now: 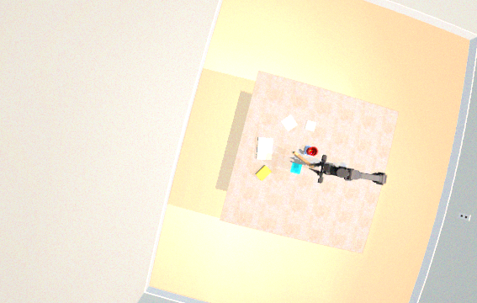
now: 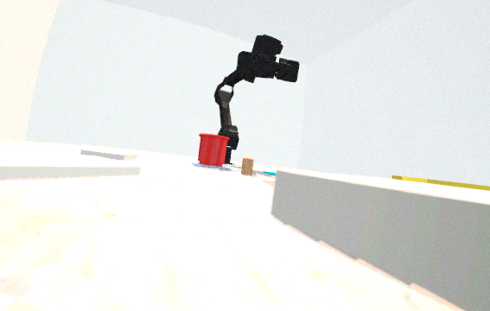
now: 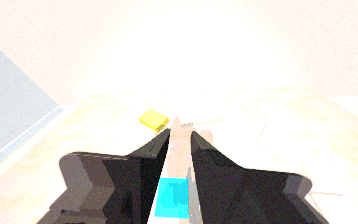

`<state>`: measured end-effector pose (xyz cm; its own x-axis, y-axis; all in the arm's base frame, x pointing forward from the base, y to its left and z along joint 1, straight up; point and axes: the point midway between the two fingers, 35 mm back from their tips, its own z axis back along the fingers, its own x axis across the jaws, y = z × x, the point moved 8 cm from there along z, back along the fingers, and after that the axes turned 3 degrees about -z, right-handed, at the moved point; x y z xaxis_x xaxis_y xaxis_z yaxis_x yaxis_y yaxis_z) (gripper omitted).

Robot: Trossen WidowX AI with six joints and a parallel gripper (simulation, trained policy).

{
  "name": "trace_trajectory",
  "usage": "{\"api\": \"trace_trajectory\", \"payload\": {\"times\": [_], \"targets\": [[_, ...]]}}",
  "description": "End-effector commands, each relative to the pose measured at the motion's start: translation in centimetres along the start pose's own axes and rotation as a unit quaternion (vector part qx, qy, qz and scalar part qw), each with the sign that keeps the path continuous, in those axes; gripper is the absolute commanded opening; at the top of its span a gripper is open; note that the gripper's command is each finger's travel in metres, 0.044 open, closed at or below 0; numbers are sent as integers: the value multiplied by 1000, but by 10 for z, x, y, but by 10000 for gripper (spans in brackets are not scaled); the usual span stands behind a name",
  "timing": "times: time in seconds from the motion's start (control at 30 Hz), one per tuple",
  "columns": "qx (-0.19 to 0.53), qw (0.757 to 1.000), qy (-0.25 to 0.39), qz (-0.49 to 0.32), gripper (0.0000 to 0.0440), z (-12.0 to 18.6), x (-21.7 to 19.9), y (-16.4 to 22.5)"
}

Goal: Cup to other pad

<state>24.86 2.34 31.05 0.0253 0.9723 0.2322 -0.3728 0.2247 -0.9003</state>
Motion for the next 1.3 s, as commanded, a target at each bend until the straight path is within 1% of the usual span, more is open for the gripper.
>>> {"api": "trace_trajectory", "payload": {"times": [0.0, 0.3, 0.57, 0.93, 1.27], "targets": [[24, 1000, 0, -9, 106, -2, 3, -1], [96, 995, 16, -21, 94, -7, 7, 2], [161, 986, 36, -22, 85, -12, 8, 4], [245, 967, 67, -14, 107, -16, 5, 8], [318, 944, 94, -1, 117, -19, 0, 10]]}}
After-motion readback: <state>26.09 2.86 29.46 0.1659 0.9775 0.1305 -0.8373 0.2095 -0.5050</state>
